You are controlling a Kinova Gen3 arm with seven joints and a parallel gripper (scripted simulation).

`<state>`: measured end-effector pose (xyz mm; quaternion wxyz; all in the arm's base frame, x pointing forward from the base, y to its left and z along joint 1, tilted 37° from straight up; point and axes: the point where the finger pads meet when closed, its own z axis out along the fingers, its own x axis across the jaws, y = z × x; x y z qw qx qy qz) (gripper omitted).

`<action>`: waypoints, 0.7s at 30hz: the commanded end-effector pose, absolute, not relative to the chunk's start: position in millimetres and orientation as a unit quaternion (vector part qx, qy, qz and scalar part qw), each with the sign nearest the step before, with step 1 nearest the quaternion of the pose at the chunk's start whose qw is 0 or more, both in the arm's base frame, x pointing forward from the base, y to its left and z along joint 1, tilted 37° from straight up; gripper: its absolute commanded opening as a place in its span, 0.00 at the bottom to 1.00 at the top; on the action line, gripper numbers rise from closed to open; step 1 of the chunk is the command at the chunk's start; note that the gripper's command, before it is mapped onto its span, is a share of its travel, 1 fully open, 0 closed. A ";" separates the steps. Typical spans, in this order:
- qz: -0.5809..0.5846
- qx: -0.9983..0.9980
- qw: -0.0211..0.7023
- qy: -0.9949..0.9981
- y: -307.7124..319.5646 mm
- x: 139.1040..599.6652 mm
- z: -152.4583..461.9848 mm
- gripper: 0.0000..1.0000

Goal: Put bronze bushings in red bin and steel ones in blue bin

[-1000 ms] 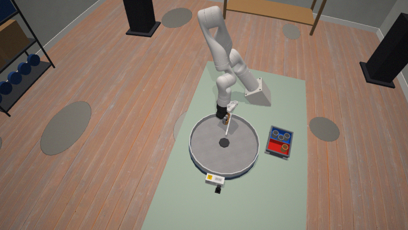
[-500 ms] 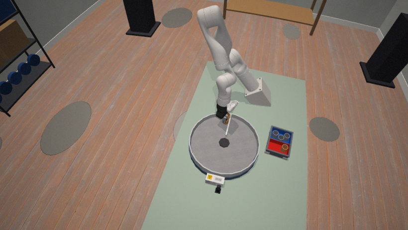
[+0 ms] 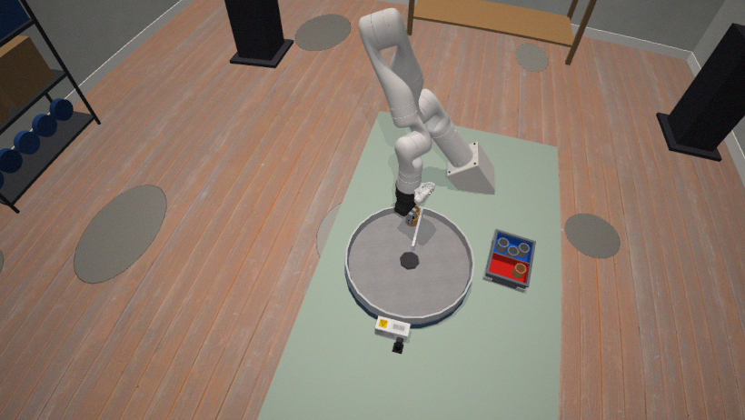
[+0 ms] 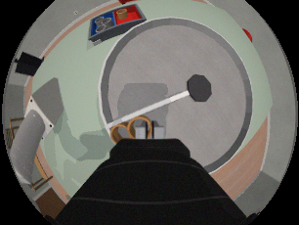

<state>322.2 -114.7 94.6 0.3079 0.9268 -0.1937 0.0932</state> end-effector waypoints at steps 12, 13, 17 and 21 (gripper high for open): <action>0.094 0.927 0.307 -0.193 -111.7 322.3 97.8 0.00; 0.094 0.927 0.307 -0.193 -111.7 322.3 97.8 0.00; 0.094 0.927 0.307 -0.193 -110.7 322.2 99.2 0.00; 0.094 0.927 0.307 -0.193 -110.0 322.1 100.1 0.00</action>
